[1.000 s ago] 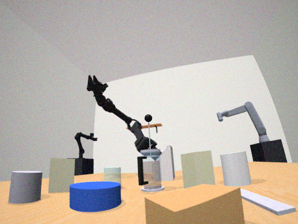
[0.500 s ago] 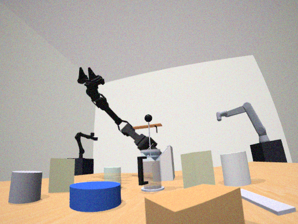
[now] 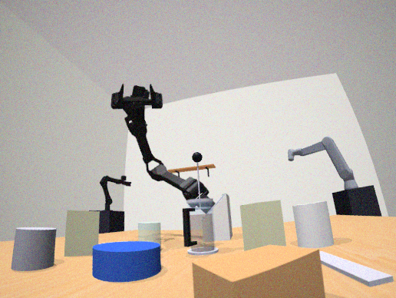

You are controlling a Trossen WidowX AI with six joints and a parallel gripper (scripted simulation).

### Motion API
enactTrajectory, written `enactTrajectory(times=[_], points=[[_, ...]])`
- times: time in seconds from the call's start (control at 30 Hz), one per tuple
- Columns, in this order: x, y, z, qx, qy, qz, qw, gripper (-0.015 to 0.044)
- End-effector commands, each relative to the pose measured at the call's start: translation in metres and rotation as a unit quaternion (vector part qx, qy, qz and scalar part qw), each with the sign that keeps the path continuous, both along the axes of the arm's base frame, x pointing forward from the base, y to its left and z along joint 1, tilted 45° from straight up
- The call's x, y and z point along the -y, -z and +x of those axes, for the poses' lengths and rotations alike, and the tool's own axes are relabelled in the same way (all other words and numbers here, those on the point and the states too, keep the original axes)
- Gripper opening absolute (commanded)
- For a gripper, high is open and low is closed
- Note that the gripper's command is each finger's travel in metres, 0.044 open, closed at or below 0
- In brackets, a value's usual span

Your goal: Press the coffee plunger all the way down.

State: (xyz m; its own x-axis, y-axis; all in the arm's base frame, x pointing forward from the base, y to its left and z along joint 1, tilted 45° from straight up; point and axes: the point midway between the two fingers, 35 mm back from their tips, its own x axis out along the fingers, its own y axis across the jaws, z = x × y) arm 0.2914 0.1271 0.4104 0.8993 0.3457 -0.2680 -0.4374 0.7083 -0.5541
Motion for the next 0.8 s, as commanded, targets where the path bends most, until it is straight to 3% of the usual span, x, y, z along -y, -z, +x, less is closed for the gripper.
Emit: enactTrajectory(times=[0.0, 0.17, 0.3, 0.47, 0.63, 0.77], points=[[-0.023, 0.072, 0.004, -0.133, 0.050, 0.016, 0.990, 0.0440], [-0.039, 0.155, -0.019, -0.251, 0.165, 0.001, 0.954, 0.0440], [-0.039, 0.203, -0.046, -0.271, 0.261, -0.038, 0.926, 0.0440], [-0.032, 0.235, -0.080, -0.193, 0.351, -0.090, 0.912, 0.0440], [-0.035, 0.239, -0.102, -0.065, 0.354, -0.108, 0.927, 0.0440], [-0.030, 0.245, -0.103, -0.060, 0.353, -0.108, 0.928, 0.0440]])
